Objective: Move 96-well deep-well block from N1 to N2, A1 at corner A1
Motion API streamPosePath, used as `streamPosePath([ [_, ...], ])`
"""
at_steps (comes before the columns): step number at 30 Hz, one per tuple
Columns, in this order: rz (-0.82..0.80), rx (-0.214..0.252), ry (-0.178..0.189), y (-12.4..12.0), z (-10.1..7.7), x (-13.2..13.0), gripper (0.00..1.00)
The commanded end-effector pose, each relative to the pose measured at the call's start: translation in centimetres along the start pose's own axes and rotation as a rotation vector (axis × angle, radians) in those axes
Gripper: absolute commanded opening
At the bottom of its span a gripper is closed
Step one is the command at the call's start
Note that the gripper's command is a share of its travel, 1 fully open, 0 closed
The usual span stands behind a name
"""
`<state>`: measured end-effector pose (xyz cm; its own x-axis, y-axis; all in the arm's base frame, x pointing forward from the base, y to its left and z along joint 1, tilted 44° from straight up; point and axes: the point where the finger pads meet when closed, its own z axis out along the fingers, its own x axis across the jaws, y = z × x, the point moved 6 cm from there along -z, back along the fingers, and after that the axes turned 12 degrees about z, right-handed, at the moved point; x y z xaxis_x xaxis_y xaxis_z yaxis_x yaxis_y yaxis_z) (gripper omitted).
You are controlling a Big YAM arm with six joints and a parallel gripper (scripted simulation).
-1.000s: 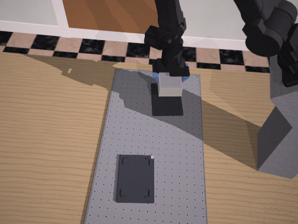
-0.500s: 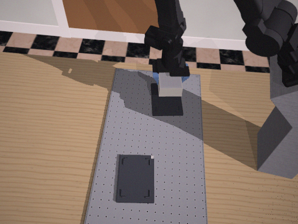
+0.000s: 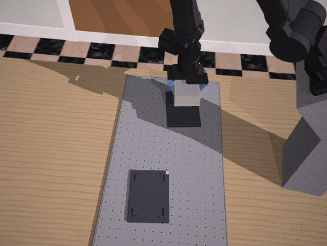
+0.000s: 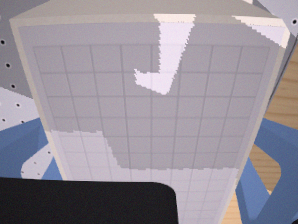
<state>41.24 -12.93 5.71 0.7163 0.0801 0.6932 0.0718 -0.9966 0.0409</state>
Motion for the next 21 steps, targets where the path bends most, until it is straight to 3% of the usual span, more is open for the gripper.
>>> streamPosePath([
  [1,-0.005,-0.006,0.021,-0.1,0.1,1.1,0.0],
  [21,-0.002,-0.003,0.016,-0.1,3.4,0.8,0.0],
])
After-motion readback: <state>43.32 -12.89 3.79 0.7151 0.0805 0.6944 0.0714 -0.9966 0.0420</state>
